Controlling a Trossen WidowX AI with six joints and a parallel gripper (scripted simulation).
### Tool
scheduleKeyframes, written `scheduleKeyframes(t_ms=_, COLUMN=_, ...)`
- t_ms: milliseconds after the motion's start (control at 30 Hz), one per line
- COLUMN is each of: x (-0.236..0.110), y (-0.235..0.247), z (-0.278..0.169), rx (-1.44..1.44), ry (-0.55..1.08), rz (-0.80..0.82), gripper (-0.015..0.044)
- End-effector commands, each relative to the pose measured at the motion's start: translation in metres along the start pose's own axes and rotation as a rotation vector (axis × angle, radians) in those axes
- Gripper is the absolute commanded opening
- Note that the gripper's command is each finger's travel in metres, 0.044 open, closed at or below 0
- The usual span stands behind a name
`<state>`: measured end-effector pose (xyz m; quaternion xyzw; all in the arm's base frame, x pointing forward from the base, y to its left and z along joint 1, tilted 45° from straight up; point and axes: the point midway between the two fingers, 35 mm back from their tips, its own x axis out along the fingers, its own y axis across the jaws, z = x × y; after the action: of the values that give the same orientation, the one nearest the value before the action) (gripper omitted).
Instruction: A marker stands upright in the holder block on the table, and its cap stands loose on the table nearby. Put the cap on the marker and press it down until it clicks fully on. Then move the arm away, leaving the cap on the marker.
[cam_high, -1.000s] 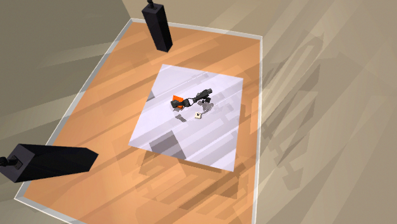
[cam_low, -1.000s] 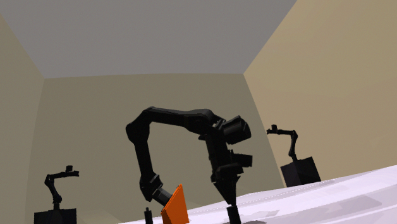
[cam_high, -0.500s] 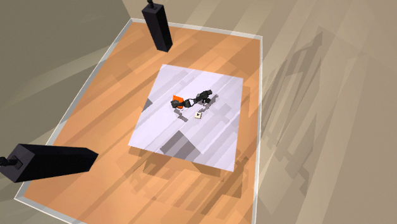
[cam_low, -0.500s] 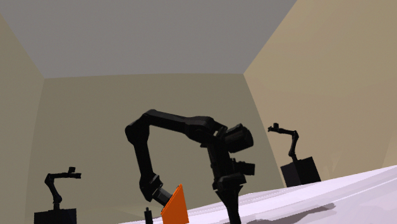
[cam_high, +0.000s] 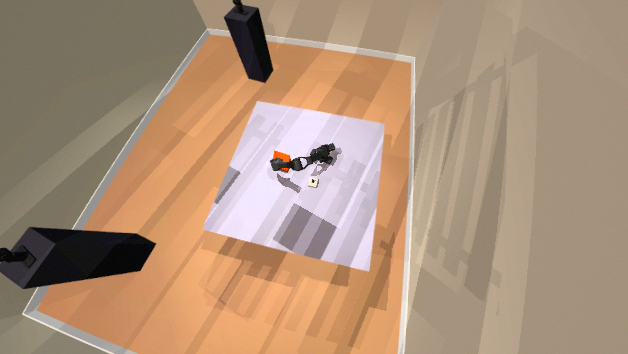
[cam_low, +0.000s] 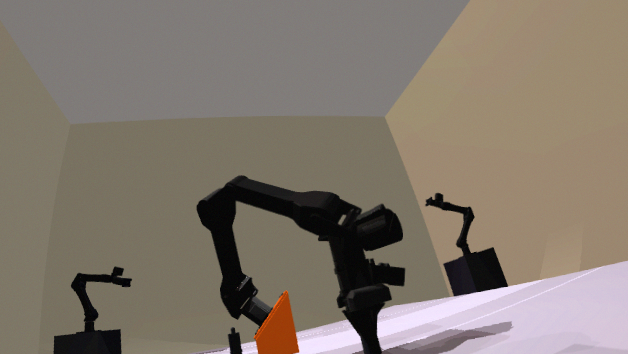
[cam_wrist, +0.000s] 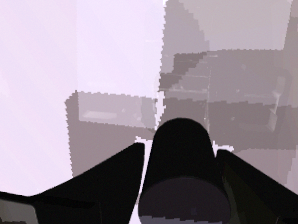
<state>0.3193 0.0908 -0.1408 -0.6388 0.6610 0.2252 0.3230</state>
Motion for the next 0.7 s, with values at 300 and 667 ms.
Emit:
scheduleKeyframes(t_ms=300, x=-0.008, y=0.000, z=0.000, rx=-0.005, ry=0.002, rz=-0.005, gripper=0.0000)
scheduleKeyframes(t_ms=667, x=-0.047, y=0.000, z=0.001, rx=-0.004, ry=0.000, rz=-0.005, gripper=0.0000)
